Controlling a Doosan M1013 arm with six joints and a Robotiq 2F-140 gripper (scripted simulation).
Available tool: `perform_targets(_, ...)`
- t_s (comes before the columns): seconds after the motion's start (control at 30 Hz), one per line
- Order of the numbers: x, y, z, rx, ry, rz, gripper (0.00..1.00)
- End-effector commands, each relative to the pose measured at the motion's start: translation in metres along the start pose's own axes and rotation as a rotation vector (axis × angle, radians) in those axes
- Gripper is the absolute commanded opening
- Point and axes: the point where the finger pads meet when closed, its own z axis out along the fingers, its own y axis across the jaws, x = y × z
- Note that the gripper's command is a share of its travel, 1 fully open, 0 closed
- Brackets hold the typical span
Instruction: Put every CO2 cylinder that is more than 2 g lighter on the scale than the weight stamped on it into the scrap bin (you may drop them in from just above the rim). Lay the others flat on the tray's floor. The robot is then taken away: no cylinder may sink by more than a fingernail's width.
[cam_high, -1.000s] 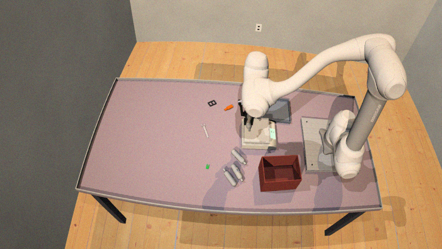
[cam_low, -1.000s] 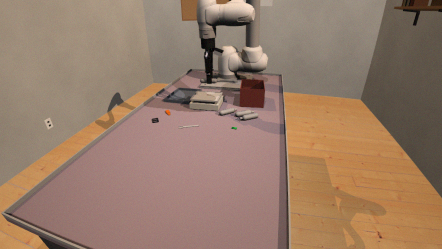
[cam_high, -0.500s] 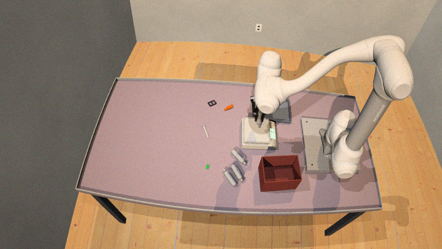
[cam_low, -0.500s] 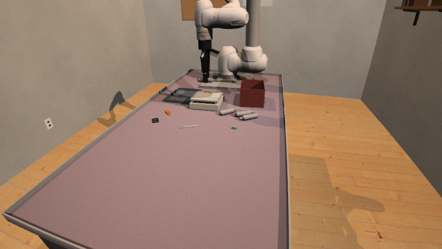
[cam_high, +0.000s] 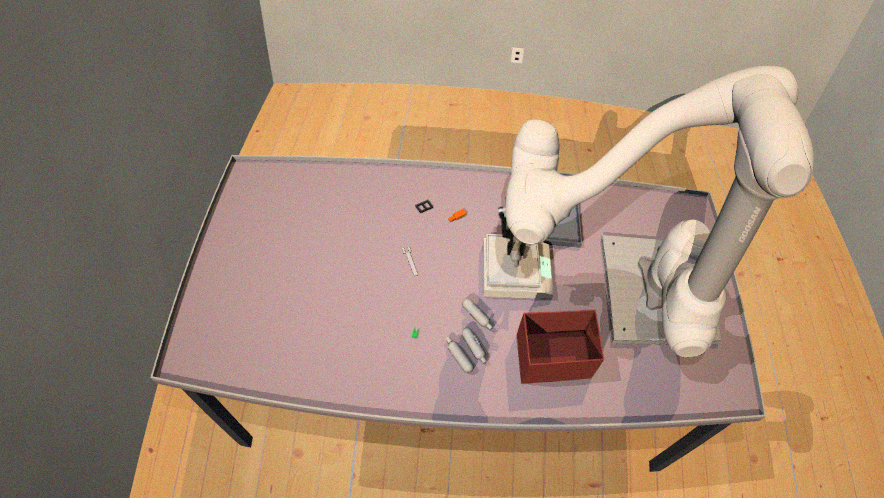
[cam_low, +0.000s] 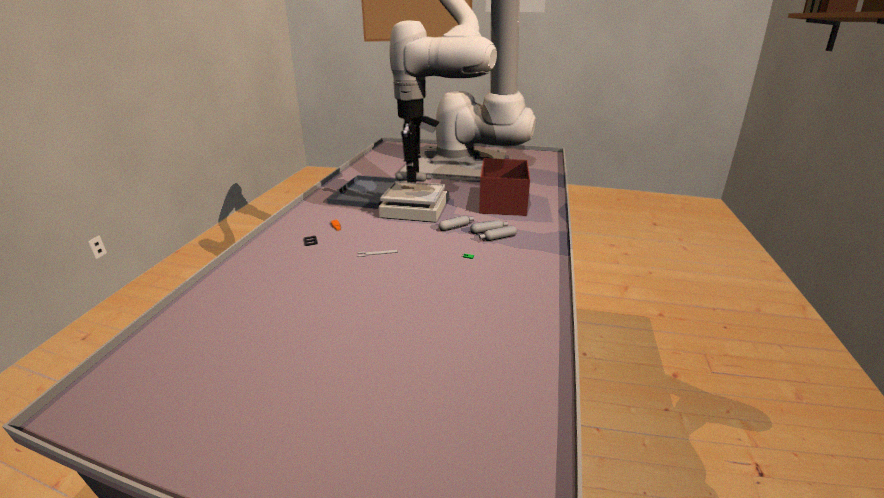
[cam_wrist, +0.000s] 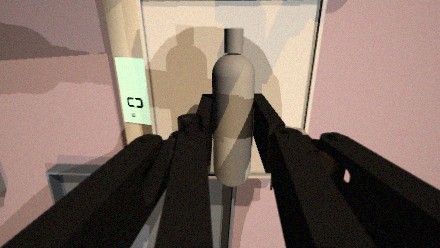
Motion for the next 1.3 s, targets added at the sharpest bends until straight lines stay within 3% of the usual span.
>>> perform_targets(0.0,0.000,0.001,0.010,-0.001,0.000,0.000,0.10)
perform_targets(0.3,0.000,0.001,0.031,-0.001,0.000,0.000,0.10)
perform_targets(0.8,0.000,0.001,0.034,-0.001,0.000,0.000,0.10)
perform_targets(0.83,0.000,0.001,0.034,-0.001,0.000,0.000,0.39)
perform_targets(1.27,0.000,0.001,0.034,-0.001,0.000,0.000,0.39)
